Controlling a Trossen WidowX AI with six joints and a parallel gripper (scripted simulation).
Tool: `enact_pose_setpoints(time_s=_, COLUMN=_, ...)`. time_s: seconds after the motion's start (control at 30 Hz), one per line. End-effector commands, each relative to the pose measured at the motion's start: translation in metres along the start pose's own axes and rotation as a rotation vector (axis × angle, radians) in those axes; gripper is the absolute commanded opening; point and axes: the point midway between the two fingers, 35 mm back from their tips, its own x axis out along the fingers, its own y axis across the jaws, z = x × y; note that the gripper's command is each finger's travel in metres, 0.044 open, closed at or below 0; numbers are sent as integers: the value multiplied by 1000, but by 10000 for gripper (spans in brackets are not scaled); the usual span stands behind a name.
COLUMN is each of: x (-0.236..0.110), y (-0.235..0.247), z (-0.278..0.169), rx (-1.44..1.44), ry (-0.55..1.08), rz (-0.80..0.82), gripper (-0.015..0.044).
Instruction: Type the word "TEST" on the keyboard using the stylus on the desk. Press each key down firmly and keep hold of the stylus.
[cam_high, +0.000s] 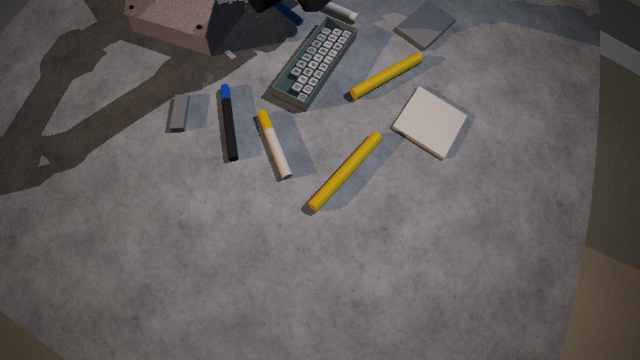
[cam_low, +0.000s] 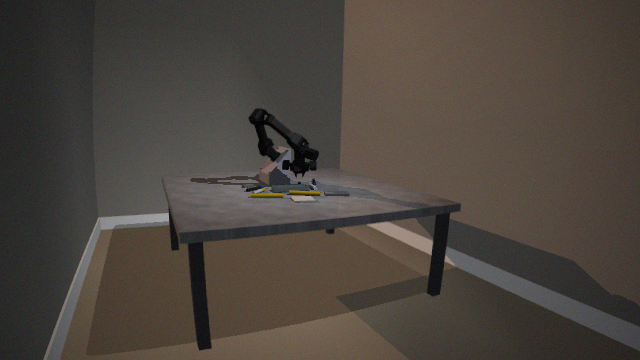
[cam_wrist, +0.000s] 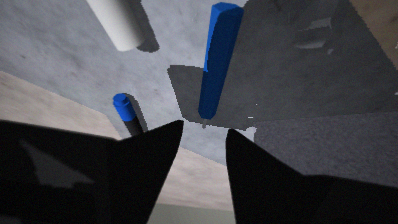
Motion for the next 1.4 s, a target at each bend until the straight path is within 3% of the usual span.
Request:
enact_pose_setpoints(time_s=0.0, x=5, y=-1, z=1, rx=-6, ry=0, rz=-8, gripper=150)
enact_pose_setpoints(time_s=1.37, x=32, y=-1, z=16, rx=-6, ry=0, rz=-10, gripper=150)
